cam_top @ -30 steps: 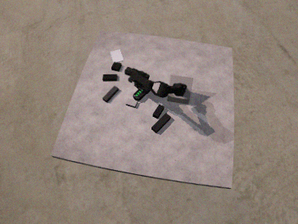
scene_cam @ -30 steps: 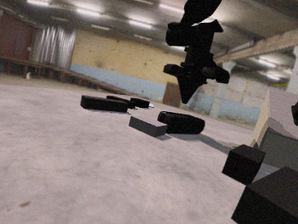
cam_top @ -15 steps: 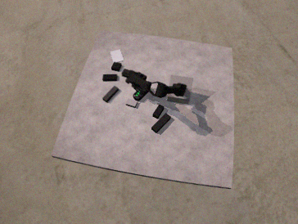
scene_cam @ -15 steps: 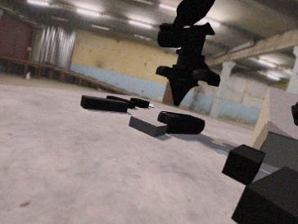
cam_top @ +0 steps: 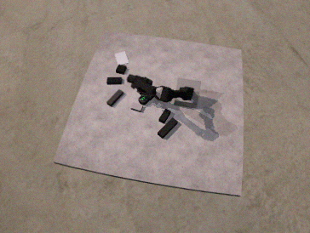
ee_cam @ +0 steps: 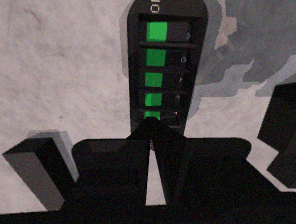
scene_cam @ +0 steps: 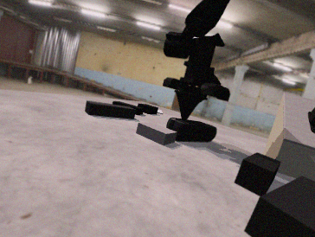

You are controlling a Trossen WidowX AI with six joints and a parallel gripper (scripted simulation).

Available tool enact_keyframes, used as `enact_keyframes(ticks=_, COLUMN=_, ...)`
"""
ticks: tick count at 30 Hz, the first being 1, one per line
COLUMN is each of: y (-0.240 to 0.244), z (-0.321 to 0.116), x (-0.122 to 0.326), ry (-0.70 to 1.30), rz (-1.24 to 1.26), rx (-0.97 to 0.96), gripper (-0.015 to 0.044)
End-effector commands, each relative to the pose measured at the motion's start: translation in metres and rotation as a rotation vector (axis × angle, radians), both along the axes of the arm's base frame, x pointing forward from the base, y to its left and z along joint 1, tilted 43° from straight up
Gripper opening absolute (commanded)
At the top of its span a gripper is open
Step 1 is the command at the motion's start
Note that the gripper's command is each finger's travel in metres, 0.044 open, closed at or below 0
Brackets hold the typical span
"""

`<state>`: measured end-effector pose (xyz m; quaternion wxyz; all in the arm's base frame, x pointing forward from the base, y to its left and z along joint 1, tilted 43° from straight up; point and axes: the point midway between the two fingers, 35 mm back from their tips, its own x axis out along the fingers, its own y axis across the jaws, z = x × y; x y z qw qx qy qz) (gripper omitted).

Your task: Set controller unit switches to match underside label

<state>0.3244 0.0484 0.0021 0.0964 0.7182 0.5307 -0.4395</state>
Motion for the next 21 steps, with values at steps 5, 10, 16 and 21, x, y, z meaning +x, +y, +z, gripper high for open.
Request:
enact_keyframes(ticks=5, y=0.0064, z=-0.0077, x=-0.0007, ry=0.009, rz=-0.003, rx=0.007, gripper=0.0000)
enact_keyframes(ticks=10, y=0.0064, z=-0.0077, x=-0.0007, ry=0.009, rz=-0.003, rx=0.007, gripper=0.0000)
enact_keyframes(ticks=16, y=0.0064, z=-0.0077, x=-0.0007, ry=0.009, rz=-0.003, rx=0.007, gripper=0.0000)
enact_keyframes(ticks=21, y=0.0064, z=-0.0077, x=-0.0007, ry=0.009, rz=-0.003, rx=0.007, gripper=0.0000)
